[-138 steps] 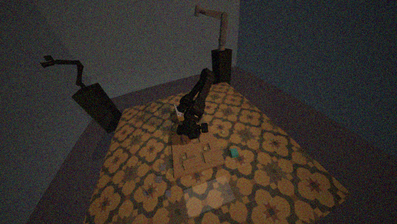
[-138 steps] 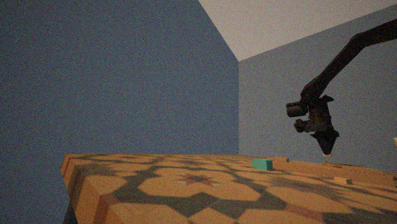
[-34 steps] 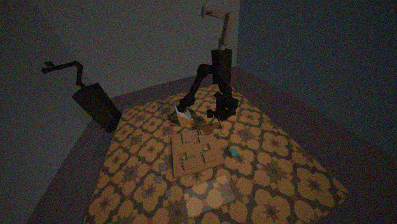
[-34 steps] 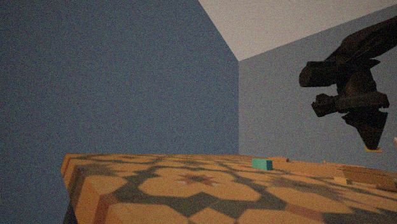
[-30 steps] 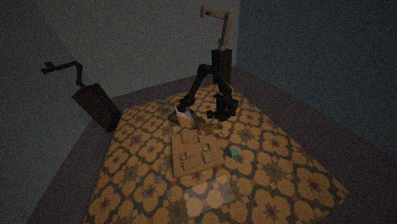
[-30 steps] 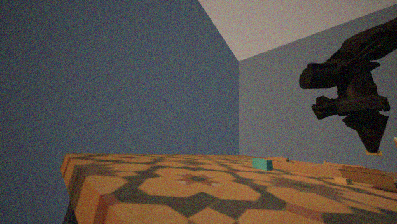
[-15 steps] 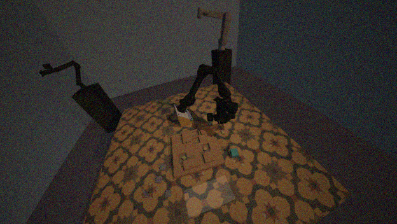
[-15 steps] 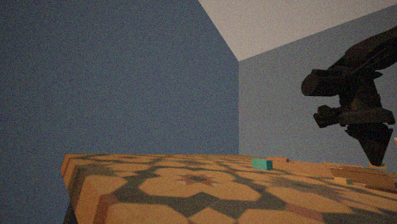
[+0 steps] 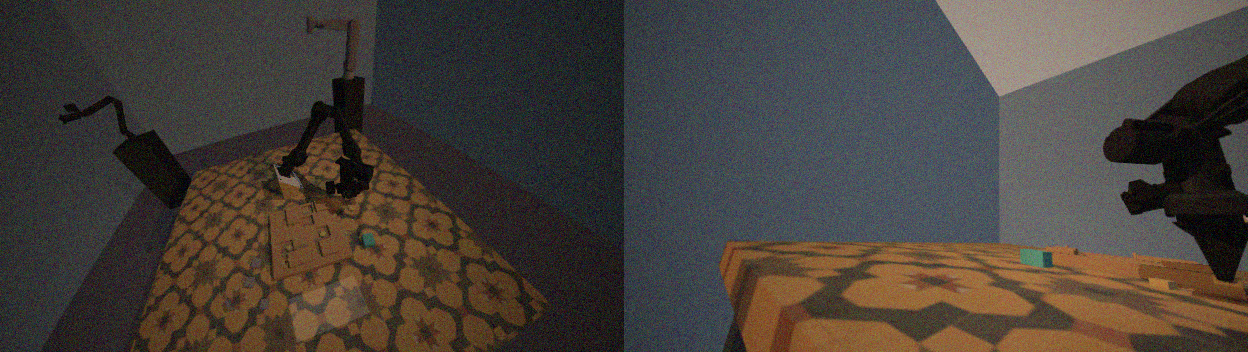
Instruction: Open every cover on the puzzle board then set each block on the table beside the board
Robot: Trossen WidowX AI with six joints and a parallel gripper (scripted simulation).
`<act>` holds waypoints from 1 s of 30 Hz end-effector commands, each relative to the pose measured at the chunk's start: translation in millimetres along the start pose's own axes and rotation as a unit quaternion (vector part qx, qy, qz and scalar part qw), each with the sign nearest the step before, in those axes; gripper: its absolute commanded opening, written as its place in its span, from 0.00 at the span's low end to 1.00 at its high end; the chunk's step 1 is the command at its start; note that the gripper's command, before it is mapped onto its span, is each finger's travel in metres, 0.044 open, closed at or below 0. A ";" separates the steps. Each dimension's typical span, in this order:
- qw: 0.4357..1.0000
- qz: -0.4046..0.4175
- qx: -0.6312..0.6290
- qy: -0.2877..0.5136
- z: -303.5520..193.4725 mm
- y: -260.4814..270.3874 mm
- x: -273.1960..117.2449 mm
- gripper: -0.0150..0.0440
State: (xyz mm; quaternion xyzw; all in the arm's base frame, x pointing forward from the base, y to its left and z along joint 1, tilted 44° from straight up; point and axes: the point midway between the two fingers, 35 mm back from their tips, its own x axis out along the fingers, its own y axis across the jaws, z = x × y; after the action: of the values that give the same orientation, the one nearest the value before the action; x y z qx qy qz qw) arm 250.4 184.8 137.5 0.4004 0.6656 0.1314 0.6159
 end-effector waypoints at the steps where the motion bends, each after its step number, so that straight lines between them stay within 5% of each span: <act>1: 1.000 -0.003 0.004 0.002 -2.0 -3.6 7.4 0.39; 12: 1.000 -0.001 0.005 0.003 -4.4 -3.9 17.5 0.39; 25: 1.000 0.002 0.001 0.002 -3.7 -0.8 14.9 0.97; 30: 1.000 -0.001 0.001 0.002 -1.7 -1.2 1.4 1.00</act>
State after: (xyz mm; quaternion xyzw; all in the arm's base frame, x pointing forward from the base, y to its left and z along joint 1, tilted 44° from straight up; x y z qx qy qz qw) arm 245.9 189.9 127.9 0.4000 0.6708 0.1268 0.6115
